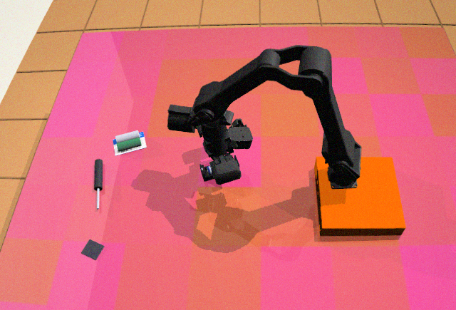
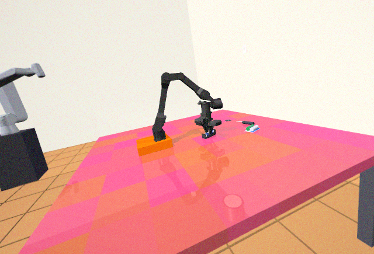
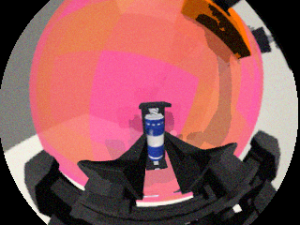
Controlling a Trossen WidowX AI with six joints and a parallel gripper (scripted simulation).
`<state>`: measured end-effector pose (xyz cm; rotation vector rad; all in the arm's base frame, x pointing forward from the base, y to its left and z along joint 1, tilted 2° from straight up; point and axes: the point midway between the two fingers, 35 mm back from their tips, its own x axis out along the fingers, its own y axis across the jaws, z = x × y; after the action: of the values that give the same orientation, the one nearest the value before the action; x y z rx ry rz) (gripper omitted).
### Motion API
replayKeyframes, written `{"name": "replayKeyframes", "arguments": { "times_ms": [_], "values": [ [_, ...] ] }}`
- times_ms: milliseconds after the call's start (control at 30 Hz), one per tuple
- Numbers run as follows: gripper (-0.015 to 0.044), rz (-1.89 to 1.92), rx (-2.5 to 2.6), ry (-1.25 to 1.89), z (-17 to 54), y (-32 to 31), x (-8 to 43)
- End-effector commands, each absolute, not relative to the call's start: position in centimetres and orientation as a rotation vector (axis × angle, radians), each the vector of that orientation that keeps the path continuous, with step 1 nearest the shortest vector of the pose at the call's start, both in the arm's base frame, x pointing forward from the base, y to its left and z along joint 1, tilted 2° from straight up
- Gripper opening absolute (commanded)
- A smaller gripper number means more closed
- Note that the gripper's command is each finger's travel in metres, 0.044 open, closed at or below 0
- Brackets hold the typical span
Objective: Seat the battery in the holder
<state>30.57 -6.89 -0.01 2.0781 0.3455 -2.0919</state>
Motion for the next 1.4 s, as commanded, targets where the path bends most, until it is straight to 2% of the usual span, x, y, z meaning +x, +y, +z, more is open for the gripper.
{"name": "replayKeyframes", "arguments": {
  "times_ms": [0,1000,1133,1367],
  "values": [
    [0.0078,-2.110,2.062,0.341,-0.11,-6.85,30.73],
    [0.0078,-2.125,2.043,0.338,-0.05,-6.59,31.68],
    [0.0181,-2.125,2.043,0.338,-0.05,-6.59,31.68],
    [0.0181,-2.124,2.043,0.340,0.86,-6.61,31.62]
  ]
}}
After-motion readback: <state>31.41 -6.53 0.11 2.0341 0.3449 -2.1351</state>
